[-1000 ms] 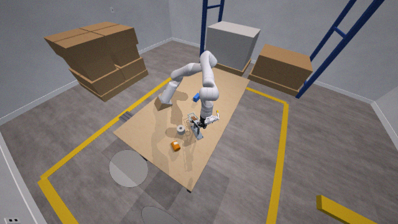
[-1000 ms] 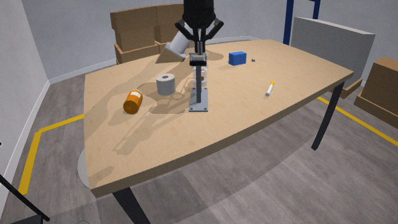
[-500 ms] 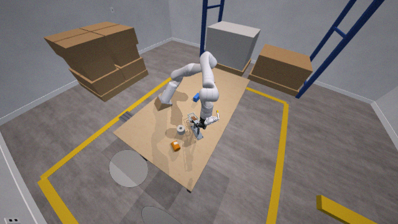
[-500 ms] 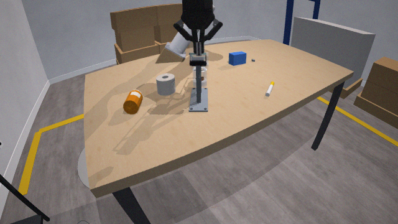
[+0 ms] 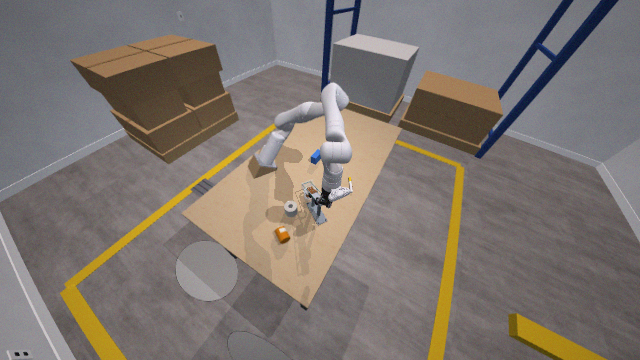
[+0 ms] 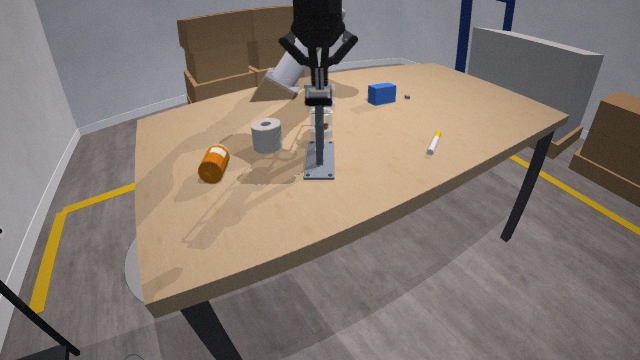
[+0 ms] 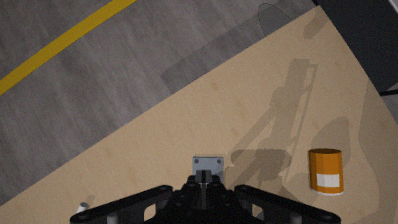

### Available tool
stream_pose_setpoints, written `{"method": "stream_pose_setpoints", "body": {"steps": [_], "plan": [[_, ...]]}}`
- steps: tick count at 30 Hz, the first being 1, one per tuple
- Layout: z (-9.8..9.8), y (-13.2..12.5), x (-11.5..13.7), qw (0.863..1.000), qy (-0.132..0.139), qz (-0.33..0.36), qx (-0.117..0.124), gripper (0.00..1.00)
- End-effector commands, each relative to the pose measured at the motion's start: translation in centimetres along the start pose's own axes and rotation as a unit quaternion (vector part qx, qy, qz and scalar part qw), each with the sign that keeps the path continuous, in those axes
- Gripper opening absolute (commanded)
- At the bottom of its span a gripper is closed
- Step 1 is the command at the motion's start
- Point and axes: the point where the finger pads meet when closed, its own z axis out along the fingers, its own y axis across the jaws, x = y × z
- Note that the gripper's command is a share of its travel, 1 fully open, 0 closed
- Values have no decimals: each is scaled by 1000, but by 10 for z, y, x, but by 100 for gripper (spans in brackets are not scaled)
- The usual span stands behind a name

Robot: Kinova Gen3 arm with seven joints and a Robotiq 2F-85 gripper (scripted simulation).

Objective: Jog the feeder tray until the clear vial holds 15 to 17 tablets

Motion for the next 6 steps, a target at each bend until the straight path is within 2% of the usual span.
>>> {"method": "stream_pose_setpoints", "body": {"steps": [1, 6], "plan": [[-2, 4, -2, 1000, -2, 6, -1, 0], [-2, 4, -2, 1000, -2, 6, -1, 0]]}}
